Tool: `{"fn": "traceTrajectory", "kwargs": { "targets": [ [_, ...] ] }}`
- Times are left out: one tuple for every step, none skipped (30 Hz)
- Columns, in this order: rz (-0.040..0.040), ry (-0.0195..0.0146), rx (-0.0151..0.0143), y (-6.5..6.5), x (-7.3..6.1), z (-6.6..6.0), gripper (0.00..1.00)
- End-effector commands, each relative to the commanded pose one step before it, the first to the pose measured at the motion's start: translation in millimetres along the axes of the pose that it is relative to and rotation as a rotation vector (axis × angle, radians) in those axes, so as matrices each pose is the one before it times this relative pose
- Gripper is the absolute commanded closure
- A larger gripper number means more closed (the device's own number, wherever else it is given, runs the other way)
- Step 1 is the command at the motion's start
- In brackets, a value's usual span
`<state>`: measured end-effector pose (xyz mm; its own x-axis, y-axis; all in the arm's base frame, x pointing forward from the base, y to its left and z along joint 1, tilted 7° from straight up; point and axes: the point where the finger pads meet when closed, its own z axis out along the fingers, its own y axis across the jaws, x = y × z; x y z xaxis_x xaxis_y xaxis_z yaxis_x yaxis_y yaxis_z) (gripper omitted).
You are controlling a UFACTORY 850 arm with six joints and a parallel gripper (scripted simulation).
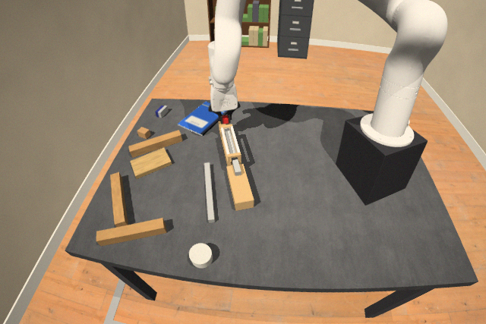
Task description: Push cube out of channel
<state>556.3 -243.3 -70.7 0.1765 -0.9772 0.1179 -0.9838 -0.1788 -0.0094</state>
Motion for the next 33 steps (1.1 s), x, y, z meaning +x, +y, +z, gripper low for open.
{"fn": "traceTrajectory", "kwargs": {
  "targets": [
    [-0.00008,-0.00162,0.00172,-0.8,0.74,-37.84,1.0],
    [0.0,0.0,0.0,0.0,0.0,-4.46,1.0],
    [0.0,-0.00001,0.0,0.0,0.0,-3.39,1.0],
    [0.0,0.00001,0.0,0.0,0.0,-2.32,1.0],
    [0.0,-0.00001,0.0,0.0,0.0,-1.33,1.0],
    [0.0,0.0,0.0,0.0,0.0,-0.54,1.0],
    [0.0,0.0,0.0,0.0,0.0,-0.08,1.0],
    [0.0,0.0,0.0,0.0,0.0,0.0,1.0],
    [0.0,0.0,0.0,0.0,0.0,0.0,1.0],
    [0.0,0.0,0.0,0.0,0.0,0.0,1.0],
    [0.0,0.0,0.0,0.0,0.0,0.0,1.0],
    [0.0,0.0,0.0,0.0,0.0,0.0,1.0],
    [0.0,0.0,0.0,0.0,0.0,0.0,1.0],
    [0.0,0.0,0.0,0.0,0.0,0.0,1.0],
    [0.0,0.0,0.0,0.0,0.0,0.0,1.0],
    [0.0,0.0,0.0,0.0,0.0,0.0,1.0],
    [0.0,0.0,0.0,0.0,0.0,0.0,1.0],
    [0.0,0.0,0.0,0.0,0.0,0.0,1.0],
    [0.0,0.0,0.0,0.0,0.0,0.0,1.0],
    [0.0,0.0,0.0,0.0,0.0,0.0,1.0],
    [0.0,0.0,0.0,0.0,0.0,0.0,1.0],
    [0.0,0.0,0.0,0.0,0.0,0.0,1.0],
    [0.0,0.0,0.0,0.0,0.0,0.0,1.0],
    [0.0,0.0,0.0,0.0,0.0,0.0,1.0],
    [0.0,0.0,0.0,0.0,0.0,0.0,1.0],
    [0.0,0.0,0.0,0.0,0.0,0.0,1.0],
    [0.0,0.0,0.0,0.0,0.0,0.0,1.0],
    [0.0,0.0,0.0,0.0,0.0,0.0,1.0],
    [0.0,0.0,0.0,0.0,0.0,0.0,1.0],
    [0.0,0.0,0.0,0.0,0.0,0.0,1.0],
    [0.0,0.0,0.0,0.0,0.0,0.0,1.0],
    [0.0,0.0,0.0,0.0,0.0,0.0,1.0],
    [0.0,0.0,0.0,0.0,0.0,0.0,1.0]
  ]
}}
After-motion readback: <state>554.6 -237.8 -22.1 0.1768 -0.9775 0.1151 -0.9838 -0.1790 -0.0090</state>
